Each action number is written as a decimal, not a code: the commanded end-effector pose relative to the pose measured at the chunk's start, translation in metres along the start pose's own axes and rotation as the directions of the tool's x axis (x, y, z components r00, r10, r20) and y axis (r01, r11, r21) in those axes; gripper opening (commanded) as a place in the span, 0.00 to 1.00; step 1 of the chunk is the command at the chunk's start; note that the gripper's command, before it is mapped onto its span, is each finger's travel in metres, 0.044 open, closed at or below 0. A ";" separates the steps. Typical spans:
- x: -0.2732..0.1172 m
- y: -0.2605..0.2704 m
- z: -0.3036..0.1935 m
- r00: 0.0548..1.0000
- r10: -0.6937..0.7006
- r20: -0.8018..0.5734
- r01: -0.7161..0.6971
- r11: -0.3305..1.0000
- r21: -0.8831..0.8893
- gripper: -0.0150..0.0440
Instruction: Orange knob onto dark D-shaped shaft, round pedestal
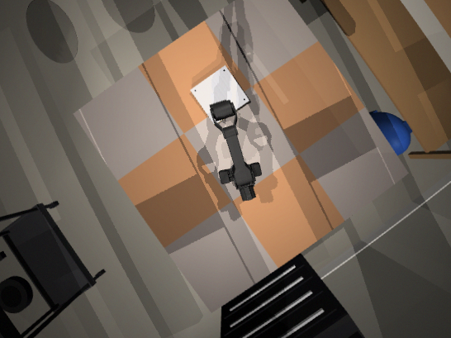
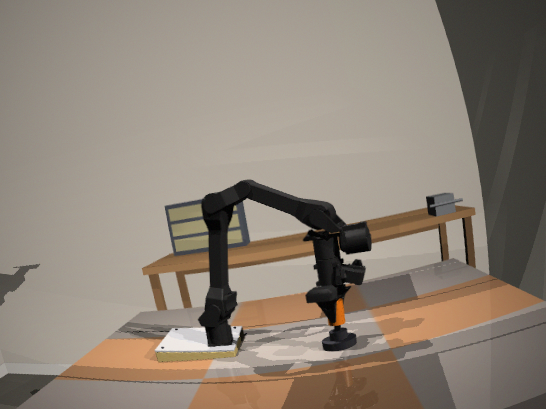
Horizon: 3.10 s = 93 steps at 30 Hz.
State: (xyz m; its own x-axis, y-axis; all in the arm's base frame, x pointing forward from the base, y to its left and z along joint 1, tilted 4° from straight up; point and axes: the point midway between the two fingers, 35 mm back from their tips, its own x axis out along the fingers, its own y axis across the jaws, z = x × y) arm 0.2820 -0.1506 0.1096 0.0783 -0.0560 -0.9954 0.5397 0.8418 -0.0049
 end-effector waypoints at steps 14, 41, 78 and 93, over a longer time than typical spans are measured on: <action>0.001 0.000 0.000 1.000 0.003 0.002 -0.003 0.978 0.207 0.25; 0.002 0.000 0.000 1.000 0.003 0.002 -0.003 0.978 0.207 0.25; 0.002 0.000 0.000 1.000 0.003 0.002 -0.004 0.914 0.406 0.25; -0.003 0.001 0.002 1.000 0.003 0.002 -0.004 0.856 0.516 0.25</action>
State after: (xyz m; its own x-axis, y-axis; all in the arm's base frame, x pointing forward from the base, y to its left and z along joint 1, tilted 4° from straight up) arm 0.2829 -0.1511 0.1112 0.0800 -0.0570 -0.9952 0.8566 0.5145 0.0394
